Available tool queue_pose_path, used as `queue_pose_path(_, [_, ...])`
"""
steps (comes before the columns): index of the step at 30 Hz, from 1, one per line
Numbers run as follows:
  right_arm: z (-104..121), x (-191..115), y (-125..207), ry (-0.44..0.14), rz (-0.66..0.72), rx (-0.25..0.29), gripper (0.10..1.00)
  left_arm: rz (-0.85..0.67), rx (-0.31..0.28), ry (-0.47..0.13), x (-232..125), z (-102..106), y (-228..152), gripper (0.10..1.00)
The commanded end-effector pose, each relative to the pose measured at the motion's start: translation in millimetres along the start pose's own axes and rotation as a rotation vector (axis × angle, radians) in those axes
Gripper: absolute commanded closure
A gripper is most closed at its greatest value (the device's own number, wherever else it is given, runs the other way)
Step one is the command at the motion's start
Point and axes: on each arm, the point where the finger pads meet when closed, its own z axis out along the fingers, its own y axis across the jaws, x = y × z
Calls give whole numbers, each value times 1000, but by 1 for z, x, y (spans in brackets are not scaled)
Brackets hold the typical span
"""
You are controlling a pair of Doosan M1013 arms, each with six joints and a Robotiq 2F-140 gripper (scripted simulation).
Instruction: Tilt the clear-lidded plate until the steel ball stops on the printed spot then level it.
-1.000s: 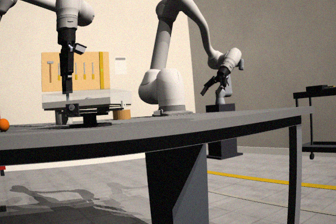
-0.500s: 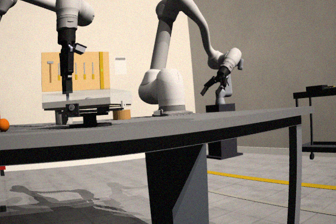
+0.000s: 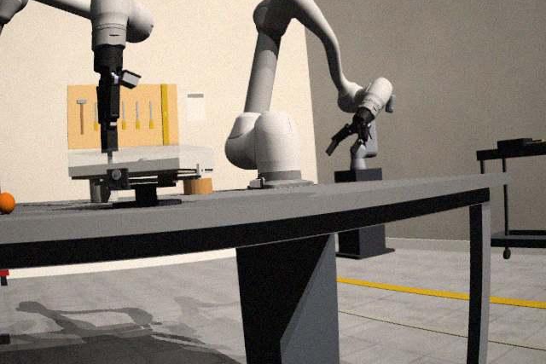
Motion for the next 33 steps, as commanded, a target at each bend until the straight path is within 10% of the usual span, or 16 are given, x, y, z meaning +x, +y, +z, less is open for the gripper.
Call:
queue_pose_path(1, [-4,2,0,5,0,0,999,2,-7,2,-2,2,-1,98])
queue_pose_path(27, [-4,2,0,5,0,0,999,2,-7,2,-2,2,-1,98])
queue_pose_path(28, [-4,2,0,5,0,0,674,2,-7,2,-2,2,-1,98])
queue_pose_path(33, [-3,2,0,4,0,0,674,2,-7,2,-2,2,-1,98])
